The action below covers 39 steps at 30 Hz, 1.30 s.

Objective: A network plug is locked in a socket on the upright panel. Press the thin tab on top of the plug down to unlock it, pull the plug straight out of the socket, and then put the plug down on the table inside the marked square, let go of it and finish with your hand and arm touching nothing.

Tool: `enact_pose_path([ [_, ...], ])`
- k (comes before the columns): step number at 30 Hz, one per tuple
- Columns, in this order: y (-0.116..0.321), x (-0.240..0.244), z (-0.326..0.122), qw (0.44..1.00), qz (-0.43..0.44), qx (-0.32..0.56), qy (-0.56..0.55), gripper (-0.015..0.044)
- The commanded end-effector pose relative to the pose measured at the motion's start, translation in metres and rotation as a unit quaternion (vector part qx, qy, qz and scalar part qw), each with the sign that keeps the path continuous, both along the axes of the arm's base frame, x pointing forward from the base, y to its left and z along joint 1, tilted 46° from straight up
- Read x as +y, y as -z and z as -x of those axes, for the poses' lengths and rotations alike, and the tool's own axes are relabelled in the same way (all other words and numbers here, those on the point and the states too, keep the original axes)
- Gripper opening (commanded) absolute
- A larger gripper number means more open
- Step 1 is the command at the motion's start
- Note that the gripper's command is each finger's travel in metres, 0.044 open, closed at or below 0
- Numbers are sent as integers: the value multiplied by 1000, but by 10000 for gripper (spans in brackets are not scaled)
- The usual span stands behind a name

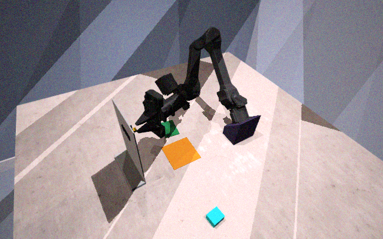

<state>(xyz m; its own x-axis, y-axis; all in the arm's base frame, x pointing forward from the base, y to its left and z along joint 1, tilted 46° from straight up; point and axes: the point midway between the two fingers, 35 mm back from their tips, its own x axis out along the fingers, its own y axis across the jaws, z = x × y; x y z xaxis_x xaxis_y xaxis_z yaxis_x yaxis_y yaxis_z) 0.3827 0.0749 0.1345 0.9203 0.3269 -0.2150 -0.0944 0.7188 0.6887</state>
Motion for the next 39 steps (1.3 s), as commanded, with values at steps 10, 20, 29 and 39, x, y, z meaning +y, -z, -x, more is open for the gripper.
enact_pose_path([
  [10,1,2,-15,1000,-2,-1,3,130],
  [20,1,2,-15,1000,-2,-1,3,44],
  [29,1,2,-15,1000,-2,-1,3,0],
  [39,1,1,-9,1000,-2,-1,3,0],
])
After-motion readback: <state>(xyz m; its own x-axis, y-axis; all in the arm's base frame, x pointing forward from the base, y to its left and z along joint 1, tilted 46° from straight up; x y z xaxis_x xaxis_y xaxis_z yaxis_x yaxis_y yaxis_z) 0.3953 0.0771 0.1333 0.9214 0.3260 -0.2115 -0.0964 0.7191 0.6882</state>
